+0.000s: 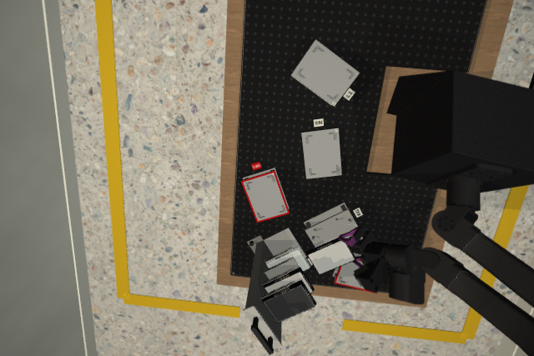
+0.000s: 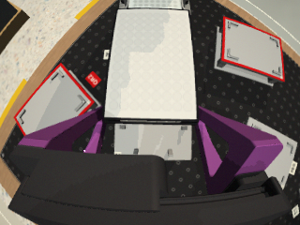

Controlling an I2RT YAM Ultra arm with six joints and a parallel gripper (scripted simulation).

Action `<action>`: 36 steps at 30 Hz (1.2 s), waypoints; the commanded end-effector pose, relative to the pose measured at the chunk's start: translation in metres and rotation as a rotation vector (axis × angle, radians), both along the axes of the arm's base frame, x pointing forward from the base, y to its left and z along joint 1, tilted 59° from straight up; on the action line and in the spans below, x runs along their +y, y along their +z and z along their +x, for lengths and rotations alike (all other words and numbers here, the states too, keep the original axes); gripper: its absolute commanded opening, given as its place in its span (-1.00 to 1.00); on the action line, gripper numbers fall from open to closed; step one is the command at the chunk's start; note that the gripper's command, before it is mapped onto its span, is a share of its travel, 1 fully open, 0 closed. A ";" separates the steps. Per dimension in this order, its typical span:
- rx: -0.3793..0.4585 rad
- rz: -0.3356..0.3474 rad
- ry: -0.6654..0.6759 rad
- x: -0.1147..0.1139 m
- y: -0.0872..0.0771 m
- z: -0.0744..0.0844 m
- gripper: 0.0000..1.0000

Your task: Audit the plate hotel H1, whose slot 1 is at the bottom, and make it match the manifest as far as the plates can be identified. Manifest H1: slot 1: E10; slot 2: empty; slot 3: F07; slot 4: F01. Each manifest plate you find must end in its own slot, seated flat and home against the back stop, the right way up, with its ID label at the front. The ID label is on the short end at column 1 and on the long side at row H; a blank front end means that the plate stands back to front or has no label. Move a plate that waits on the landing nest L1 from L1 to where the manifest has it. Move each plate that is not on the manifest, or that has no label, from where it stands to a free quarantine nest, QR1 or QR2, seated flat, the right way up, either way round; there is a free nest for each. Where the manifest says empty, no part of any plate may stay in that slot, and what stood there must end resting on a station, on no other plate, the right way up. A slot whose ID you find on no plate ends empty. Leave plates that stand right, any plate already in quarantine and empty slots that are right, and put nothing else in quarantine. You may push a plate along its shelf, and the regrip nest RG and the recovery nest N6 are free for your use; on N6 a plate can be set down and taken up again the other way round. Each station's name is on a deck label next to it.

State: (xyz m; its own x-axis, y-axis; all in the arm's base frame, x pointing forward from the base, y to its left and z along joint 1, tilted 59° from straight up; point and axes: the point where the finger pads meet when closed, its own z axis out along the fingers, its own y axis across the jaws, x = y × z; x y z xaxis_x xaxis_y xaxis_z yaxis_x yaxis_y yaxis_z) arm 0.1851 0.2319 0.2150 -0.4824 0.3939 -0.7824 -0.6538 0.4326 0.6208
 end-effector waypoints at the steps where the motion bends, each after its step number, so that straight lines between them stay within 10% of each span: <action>1: -0.008 0.011 -0.032 -0.004 0.002 0.002 0.72; 36: -0.007 0.011 -0.032 0.000 -0.019 -0.015 0.72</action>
State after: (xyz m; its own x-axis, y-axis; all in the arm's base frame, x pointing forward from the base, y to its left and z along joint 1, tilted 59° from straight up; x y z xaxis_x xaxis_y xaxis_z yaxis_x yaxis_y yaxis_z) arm 0.1665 0.2342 0.1872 -0.4898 0.3823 -0.7836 -0.6428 0.4488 0.6208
